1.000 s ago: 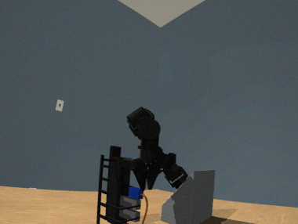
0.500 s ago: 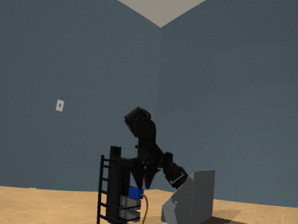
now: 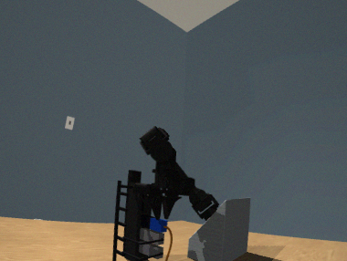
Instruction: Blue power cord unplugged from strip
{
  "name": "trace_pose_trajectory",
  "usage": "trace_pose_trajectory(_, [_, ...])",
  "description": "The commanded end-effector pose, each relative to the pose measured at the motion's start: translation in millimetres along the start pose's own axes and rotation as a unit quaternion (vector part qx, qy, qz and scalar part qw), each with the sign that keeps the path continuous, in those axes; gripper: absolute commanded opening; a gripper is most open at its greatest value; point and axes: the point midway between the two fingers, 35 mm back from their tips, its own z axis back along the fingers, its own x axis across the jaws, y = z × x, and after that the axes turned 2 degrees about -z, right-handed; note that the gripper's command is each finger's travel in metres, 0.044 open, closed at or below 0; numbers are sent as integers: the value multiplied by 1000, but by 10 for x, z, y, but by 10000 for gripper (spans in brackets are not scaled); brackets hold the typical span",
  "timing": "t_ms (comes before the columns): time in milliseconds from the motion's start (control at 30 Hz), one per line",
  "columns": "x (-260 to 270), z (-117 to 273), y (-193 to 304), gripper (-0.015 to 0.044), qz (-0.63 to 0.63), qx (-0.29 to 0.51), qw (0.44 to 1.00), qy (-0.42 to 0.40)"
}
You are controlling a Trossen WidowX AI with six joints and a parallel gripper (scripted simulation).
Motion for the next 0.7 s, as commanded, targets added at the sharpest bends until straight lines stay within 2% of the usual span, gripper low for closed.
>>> trace_pose_trajectory(0, [0,-8,27,160,2,2,1000,2])
trace_pose_trajectory(333, [0,-114,29,160,1,2,1000,2])
trace_pose_trajectory(433, [-1,-89,19,81,0,0,1000,1])
trace_pose_trajectory(667, [-1,-89,19,35,0,0,1000,1])
